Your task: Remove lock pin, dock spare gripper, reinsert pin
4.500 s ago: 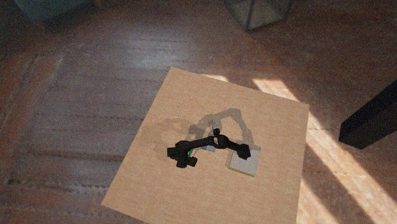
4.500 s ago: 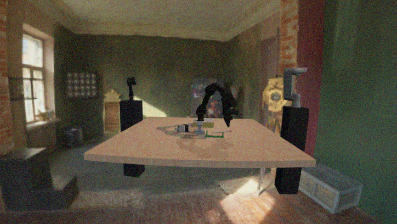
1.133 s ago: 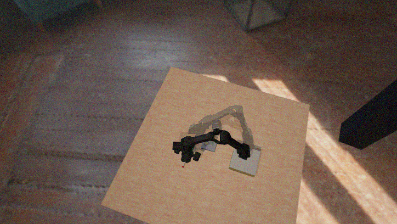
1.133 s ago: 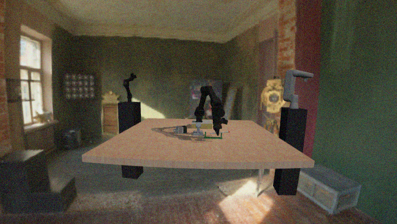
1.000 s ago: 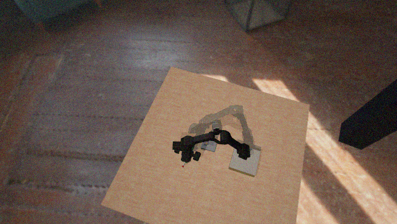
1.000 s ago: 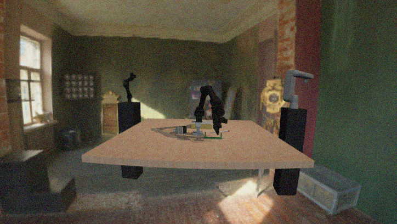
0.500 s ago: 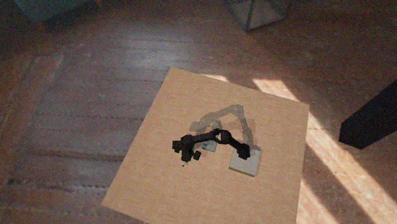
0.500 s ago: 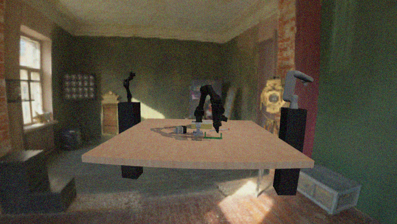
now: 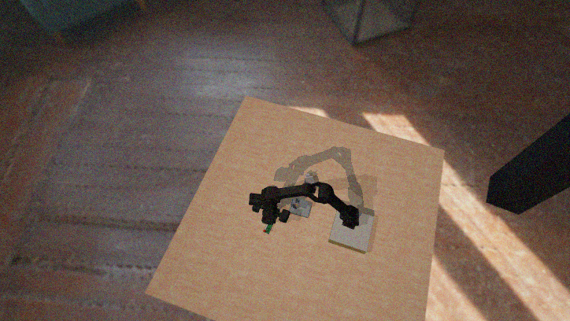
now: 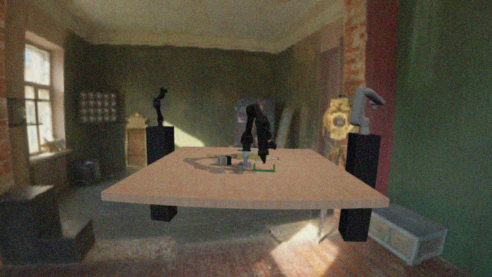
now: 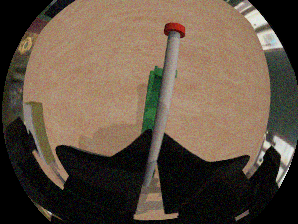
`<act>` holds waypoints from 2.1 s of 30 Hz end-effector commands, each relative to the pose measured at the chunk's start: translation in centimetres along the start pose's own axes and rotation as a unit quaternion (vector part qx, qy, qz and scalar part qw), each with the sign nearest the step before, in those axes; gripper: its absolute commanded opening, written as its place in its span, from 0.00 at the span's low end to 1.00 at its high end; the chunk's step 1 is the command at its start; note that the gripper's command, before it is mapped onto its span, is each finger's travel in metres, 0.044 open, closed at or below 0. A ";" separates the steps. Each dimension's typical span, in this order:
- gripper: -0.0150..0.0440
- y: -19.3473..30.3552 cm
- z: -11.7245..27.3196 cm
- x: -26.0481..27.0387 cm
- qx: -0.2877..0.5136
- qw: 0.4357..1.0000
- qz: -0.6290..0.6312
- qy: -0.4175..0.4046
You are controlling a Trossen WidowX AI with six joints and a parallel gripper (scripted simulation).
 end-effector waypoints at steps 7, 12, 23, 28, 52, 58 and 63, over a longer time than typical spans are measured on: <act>0.25 2.2 1.2 0.4 0.001 1.000 0.002 0.002; 0.25 2.3 0.8 0.4 0.001 1.000 0.002 0.002; 0.25 2.5 -0.9 0.4 0.000 1.000 0.003 0.004; 0.25 2.6 -1.7 0.4 0.000 1.000 0.003 0.005; 0.25 2.8 -3.2 0.5 0.000 1.000 0.004 0.009; 0.25 2.7 -2.7 0.4 0.000 1.000 0.002 0.013; 0.39 2.7 -2.7 0.4 0.000 1.000 0.002 0.013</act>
Point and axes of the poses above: the point midway between the two fingers, 35 mm back from their tips, its own z axis back along the fingers, its own x axis across the jaws, y = z × x, the point moved 1 cm from there along z, back along the fingers, and after that the axes turned 14 degrees about z, right-handed, at the moved point
